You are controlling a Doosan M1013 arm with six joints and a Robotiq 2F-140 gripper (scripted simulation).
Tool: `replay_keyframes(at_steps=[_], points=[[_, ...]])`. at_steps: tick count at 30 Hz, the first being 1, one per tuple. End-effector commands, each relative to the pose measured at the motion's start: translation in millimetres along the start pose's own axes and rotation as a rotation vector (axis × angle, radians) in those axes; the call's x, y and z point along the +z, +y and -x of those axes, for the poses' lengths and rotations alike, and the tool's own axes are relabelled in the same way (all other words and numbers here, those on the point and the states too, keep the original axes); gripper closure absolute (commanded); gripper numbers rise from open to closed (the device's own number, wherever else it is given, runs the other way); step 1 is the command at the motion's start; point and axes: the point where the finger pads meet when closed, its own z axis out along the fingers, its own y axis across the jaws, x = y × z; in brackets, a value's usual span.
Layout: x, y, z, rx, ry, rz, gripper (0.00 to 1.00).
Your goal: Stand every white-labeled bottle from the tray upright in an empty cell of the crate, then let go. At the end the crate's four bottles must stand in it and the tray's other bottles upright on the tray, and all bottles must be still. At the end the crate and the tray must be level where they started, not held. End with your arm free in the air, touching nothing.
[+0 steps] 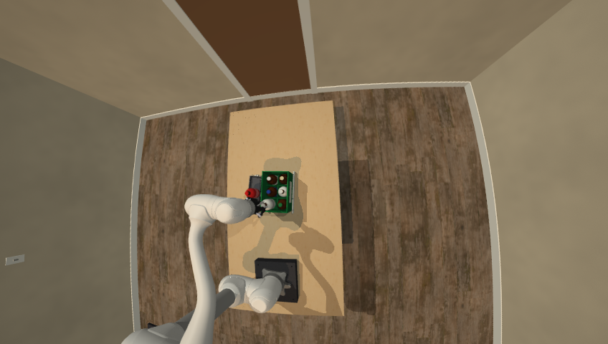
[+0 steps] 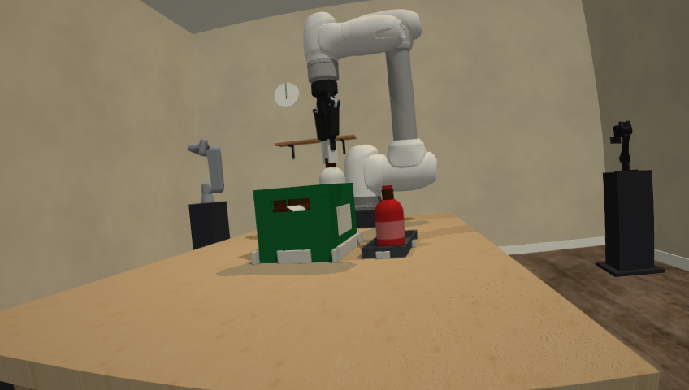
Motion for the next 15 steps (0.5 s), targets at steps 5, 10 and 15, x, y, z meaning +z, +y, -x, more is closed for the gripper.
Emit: replay_keyframes(at_steps=[5,10,15], points=[[7.0,0.0,0.0,0.0,0.0,0.0,1.0],[10.6,0.0,0.0,0.0,0.0,0.0,1.0],[16.8,0.0,0.0,0.0,0.0,0.0,1.0]])
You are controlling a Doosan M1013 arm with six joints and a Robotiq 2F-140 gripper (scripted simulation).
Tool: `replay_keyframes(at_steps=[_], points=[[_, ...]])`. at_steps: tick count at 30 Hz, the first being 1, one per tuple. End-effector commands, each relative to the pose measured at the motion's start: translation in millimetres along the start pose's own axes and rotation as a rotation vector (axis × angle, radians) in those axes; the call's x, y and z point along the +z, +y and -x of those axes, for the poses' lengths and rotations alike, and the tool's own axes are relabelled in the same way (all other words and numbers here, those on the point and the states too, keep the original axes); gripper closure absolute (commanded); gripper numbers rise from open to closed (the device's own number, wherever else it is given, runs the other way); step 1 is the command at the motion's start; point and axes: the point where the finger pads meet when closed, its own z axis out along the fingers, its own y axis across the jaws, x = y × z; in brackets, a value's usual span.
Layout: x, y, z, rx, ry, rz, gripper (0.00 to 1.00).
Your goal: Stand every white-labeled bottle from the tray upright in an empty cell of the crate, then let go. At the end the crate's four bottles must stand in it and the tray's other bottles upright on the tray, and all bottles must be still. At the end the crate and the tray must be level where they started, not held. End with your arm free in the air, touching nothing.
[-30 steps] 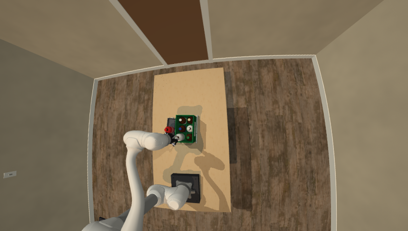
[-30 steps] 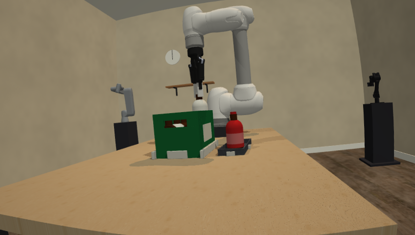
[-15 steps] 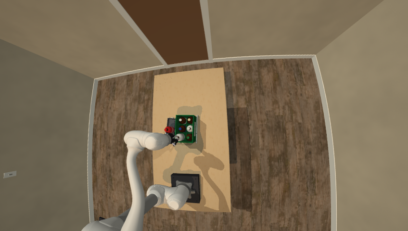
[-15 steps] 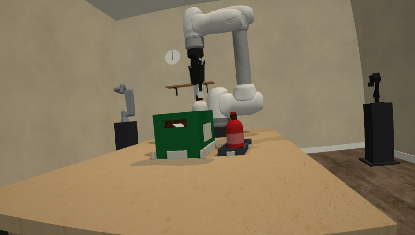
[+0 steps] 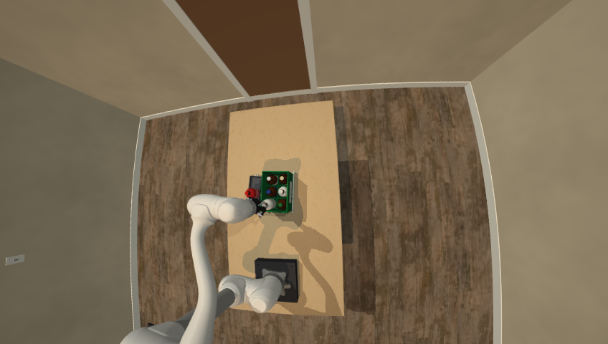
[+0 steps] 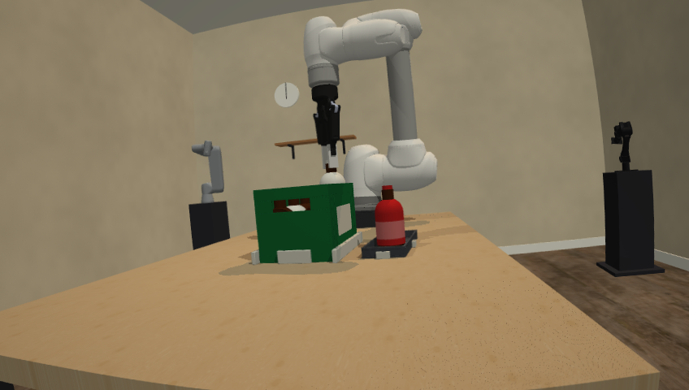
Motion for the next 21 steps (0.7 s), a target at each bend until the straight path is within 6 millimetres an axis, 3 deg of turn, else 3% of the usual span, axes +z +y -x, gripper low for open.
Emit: replay_keyframes(at_steps=[1,21], points=[[3.8,0.0,0.0,0.0,0.0,0.0,1.0],[19.0,0.0,0.0,0.0,0.0,0.0,1.0]])
